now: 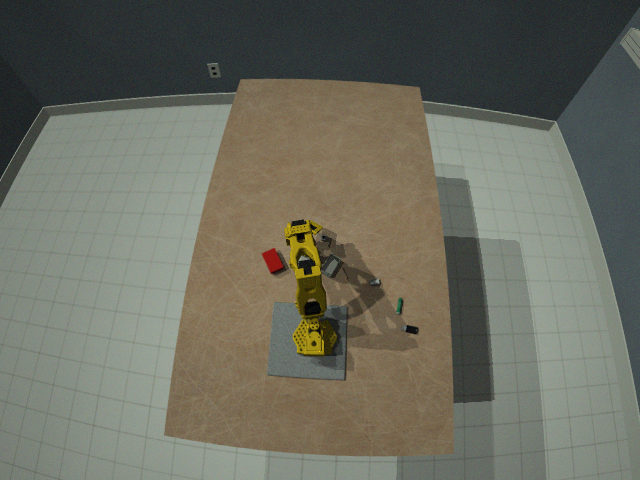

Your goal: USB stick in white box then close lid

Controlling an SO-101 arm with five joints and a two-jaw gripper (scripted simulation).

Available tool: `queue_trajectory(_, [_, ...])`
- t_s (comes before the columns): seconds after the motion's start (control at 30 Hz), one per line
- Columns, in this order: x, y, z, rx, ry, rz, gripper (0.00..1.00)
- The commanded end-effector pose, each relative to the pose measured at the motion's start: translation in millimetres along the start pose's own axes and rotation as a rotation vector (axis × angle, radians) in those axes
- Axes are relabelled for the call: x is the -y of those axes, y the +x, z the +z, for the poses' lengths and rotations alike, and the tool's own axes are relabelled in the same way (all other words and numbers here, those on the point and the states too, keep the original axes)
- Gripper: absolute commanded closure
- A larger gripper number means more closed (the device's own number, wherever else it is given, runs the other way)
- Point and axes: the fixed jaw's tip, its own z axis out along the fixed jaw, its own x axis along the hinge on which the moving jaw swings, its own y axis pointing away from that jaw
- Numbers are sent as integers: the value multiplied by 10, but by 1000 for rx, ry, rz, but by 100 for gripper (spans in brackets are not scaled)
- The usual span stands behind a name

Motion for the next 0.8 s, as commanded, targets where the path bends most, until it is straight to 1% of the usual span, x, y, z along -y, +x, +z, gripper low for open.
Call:
queue_trajectory(0.0, [-21, -14, -70, 7, -8, 7, 71])
queue_trajectory(0.47, [-27, -11, -406, 7, -8, 7, 71])
queue_trajectory(0.53, [-27, -11, -406, 7, -8, 7, 71])
queue_trajectory(0.77, [-20, 1, -510, 7, -8, 7, 71])
